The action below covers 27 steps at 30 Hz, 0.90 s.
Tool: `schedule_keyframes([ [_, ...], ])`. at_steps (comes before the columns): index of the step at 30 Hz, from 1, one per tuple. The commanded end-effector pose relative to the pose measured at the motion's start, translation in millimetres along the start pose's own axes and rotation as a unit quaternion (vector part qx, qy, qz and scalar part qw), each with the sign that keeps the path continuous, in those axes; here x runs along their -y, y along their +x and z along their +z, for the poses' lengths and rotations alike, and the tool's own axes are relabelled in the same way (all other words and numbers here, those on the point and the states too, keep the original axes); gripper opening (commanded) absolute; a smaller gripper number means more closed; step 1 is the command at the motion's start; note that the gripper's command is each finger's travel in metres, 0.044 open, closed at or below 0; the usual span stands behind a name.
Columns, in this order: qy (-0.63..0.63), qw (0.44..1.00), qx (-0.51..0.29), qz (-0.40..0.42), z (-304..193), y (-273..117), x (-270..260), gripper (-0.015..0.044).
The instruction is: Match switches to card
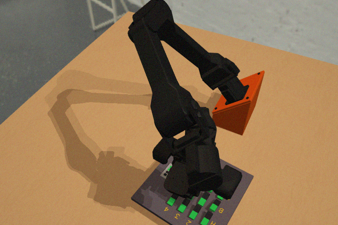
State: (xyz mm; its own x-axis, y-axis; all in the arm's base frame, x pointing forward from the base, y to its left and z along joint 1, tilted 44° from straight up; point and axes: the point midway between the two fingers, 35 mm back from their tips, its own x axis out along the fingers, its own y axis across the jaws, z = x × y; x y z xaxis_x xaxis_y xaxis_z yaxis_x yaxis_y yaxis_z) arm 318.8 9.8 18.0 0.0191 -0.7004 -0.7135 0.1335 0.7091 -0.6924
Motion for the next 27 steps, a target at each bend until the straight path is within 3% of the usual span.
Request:
schedule_keyframes([
  [1, 0.006, 1.000, 0.007, 0.004, 0, -22, 1, 0.0000],
  [5, 0.006, 1.000, 0.007, 0.005, -6, -23, -8, 0.0000],
  [10, 0.006, 1.000, 0.006, 0.006, -56, -22, -59, 0.0000],
  [16, 0.006, 1.000, 0.006, 0.006, -58, -20, -61, 0.0000],
  [20, 0.006, 1.000, 0.018, 0.005, -58, 11, -61, 0.0000],
  [27, 0.006, 1.000, 0.019, 0.005, -58, 18, -61, 0.0000],
])
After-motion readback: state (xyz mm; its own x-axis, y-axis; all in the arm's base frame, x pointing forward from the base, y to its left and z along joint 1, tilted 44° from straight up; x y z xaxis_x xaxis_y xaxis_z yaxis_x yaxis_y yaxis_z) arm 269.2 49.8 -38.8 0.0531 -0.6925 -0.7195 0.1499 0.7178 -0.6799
